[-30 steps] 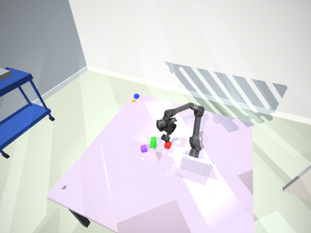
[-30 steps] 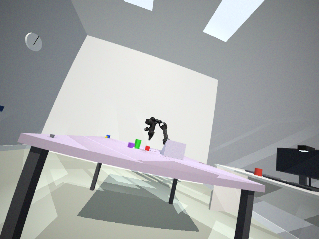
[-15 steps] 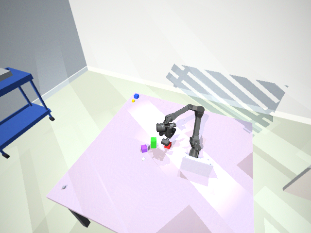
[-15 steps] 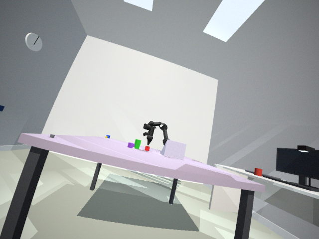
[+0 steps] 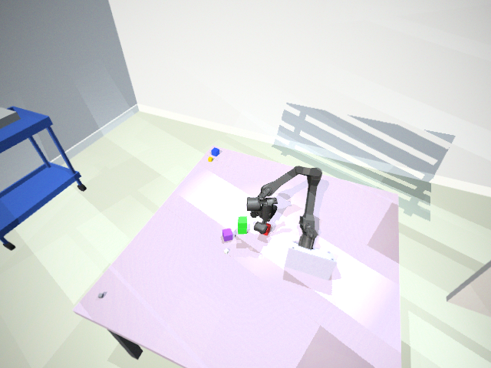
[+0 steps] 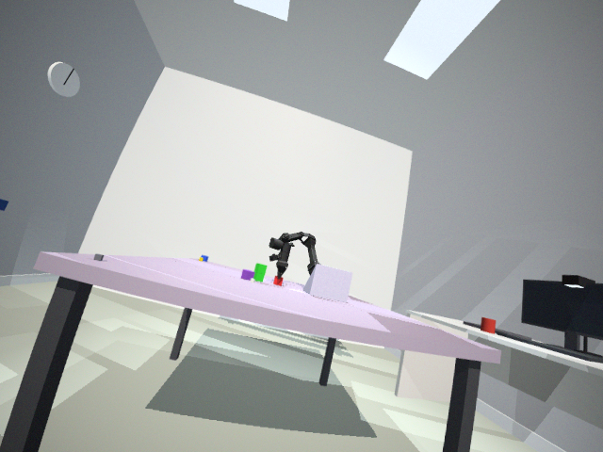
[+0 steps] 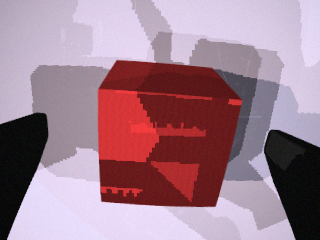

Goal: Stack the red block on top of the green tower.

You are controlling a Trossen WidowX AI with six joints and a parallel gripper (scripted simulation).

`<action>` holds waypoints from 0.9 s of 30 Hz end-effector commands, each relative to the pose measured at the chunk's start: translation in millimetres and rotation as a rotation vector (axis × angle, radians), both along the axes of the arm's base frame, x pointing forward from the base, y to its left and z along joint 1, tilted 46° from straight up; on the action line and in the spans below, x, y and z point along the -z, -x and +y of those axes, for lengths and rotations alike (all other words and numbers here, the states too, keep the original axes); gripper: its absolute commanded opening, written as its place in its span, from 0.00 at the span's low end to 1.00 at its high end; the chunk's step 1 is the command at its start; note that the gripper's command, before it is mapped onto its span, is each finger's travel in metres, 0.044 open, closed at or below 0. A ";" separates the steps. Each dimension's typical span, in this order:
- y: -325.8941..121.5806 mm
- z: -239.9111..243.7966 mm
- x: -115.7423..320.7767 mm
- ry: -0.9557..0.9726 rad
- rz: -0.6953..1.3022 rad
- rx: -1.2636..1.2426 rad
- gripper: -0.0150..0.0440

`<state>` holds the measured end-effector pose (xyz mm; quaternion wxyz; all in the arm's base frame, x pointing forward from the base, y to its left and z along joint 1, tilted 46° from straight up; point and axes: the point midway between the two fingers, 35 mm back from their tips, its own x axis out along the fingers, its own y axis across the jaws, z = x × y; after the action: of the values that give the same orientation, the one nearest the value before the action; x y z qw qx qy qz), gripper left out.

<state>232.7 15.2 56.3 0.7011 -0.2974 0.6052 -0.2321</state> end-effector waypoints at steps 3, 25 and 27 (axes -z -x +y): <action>0.1 -7.4 6.6 0.008 0.005 -0.004 1.00; -1.3 -19.5 17.6 0.011 0.004 -0.003 1.00; -1.3 -19.5 17.6 0.011 0.004 -0.003 1.00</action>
<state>234.0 -3.7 38.7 0.6991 -0.2996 0.6057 -0.2338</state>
